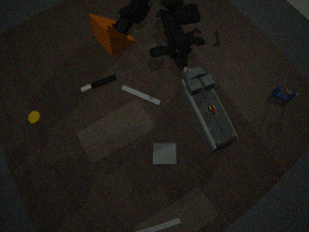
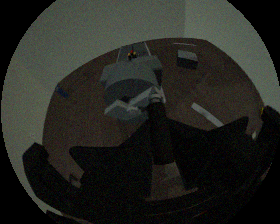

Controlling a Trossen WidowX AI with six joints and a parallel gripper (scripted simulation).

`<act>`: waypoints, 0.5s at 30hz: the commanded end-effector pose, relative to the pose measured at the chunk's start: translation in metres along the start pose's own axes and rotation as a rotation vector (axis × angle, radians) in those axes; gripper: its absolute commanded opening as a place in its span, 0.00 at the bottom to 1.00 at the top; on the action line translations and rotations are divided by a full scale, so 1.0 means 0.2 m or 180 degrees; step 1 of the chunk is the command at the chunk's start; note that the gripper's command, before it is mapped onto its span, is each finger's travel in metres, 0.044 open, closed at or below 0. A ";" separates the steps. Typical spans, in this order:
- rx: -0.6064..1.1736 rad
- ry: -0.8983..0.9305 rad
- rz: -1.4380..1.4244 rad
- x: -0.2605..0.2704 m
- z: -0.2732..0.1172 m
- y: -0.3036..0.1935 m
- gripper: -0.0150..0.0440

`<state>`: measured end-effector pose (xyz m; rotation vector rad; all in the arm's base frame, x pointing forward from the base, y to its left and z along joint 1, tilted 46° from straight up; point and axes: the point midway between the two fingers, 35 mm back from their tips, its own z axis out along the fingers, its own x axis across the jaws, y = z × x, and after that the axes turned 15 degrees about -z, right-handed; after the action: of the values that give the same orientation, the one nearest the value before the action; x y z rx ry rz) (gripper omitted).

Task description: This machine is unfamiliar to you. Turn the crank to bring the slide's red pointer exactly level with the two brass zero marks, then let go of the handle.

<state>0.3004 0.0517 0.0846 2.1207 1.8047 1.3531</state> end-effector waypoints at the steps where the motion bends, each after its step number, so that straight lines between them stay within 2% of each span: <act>1: 0.0042 -0.0037 0.0023 -0.02 0.03 -0.03 0.25; 15: 0.0041 -0.0035 0.0024 0.00 0.09 -0.09 0.25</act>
<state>0.2979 0.0613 0.0694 2.1329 1.7988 1.3412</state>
